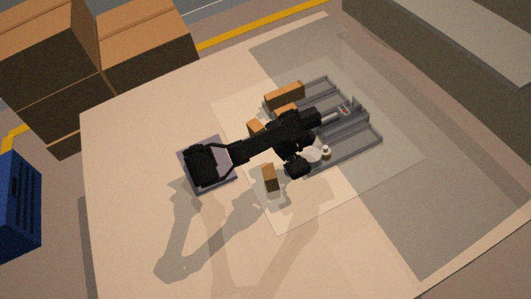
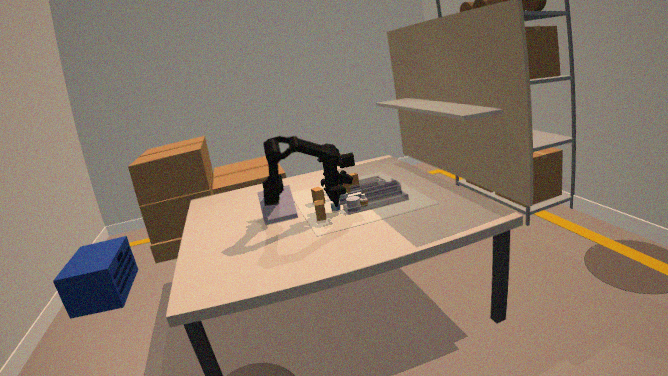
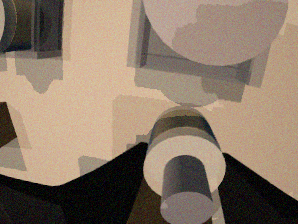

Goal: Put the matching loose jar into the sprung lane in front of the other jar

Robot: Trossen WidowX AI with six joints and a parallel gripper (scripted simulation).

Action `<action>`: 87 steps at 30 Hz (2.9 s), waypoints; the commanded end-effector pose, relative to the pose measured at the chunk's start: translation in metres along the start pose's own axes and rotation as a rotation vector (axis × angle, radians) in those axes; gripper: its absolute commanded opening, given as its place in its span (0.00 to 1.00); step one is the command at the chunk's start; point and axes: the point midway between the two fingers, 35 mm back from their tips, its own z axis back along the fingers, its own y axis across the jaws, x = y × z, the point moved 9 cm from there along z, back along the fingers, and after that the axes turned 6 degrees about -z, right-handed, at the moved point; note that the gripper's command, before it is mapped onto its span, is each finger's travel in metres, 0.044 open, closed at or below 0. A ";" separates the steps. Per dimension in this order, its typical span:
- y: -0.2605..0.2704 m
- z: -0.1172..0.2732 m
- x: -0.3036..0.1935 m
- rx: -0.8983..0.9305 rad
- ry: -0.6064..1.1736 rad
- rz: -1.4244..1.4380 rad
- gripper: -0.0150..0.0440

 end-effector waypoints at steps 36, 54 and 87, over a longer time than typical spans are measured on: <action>0.121 0.047 0.008 -0.002 -0.019 -0.016 0.25; 0.130 0.018 0.007 -0.004 -0.019 -0.018 0.25; 0.131 0.018 0.022 -0.003 -0.020 -0.018 0.25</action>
